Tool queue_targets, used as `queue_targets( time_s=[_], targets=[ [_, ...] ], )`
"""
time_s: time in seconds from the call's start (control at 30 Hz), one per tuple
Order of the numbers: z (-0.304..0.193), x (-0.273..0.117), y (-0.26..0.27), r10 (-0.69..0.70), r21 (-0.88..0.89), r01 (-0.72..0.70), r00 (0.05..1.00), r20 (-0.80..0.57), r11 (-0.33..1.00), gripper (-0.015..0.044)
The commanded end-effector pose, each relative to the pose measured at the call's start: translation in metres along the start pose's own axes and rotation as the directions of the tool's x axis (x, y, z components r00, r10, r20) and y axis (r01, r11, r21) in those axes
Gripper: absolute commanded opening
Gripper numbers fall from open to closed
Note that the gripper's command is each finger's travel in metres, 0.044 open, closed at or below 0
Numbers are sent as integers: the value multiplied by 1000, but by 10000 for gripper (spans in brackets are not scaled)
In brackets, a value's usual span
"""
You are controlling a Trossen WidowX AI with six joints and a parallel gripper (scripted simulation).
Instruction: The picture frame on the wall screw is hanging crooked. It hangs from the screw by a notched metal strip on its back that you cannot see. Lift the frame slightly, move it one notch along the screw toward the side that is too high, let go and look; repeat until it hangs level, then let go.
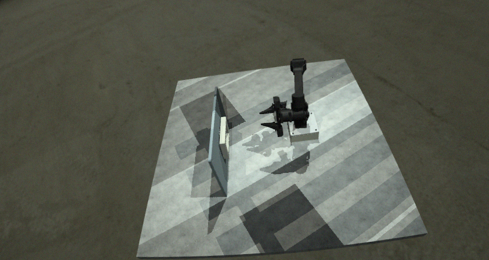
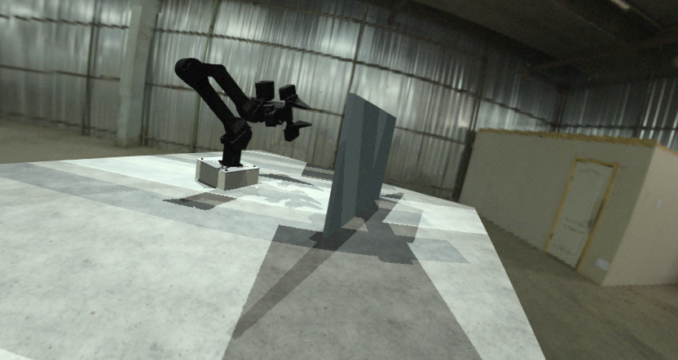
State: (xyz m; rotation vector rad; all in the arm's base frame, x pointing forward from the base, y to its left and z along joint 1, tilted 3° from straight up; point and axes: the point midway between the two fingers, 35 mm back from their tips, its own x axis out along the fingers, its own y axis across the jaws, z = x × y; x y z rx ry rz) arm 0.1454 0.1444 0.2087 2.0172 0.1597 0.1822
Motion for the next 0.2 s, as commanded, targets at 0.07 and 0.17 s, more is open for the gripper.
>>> queue_targets(
  time_s=[0.07,0.17],
  targets=[
    [1,0,0,0,1,0,1000,4,1000,260],
    [1,0,0,0,1,0,1000,4,1000,260]
  ],
)
